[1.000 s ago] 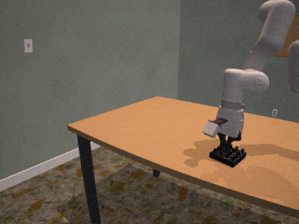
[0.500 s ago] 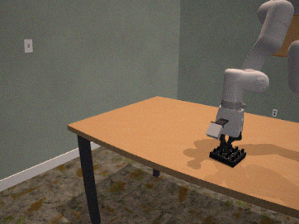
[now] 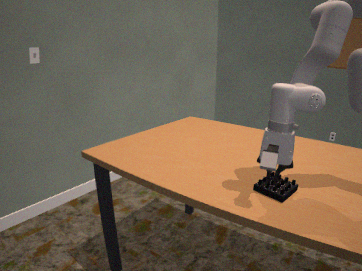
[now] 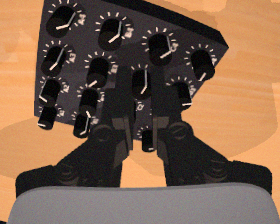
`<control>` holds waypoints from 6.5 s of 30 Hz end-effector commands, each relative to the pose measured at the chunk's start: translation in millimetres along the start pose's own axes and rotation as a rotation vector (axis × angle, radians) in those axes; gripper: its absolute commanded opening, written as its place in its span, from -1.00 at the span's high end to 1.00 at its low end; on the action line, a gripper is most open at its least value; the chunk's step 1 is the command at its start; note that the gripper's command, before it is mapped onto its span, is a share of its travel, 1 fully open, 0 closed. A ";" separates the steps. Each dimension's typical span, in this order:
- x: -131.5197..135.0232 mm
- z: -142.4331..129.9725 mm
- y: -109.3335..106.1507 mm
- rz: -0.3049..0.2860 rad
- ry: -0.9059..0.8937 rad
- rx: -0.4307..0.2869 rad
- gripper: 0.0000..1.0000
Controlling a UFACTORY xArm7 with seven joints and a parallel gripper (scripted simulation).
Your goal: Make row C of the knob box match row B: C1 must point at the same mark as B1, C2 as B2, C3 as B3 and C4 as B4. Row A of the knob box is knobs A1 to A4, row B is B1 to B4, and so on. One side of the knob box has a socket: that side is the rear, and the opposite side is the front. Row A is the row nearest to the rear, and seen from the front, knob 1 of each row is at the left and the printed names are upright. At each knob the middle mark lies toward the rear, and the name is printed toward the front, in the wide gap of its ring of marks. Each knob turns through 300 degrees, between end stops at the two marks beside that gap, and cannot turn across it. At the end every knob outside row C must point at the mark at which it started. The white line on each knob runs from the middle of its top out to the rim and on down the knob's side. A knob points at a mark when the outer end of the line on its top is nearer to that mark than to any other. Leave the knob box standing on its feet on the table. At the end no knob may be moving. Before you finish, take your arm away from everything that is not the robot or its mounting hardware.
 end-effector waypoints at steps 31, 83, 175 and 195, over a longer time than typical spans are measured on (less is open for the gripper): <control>0.8 0.4 -0.6 -0.002 -0.792 0.003 0.84; 0.8 0.4 -0.6 -0.003 -1.203 0.002 0.84; 5.0 -11.6 -47.8 0.017 -0.508 -0.035 0.61; 5.3 -16.4 -55.4 0.012 0.123 -0.054 0.61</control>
Point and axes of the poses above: the point where the finger pads meet when closed, its own y axis out along the fingers, its own x axis across the jaws, z = x × y, the point moved 6 cm from there along -y, back along the fingers, and after that the axes turned 2 degrees about -y, right-handed, at the moved point
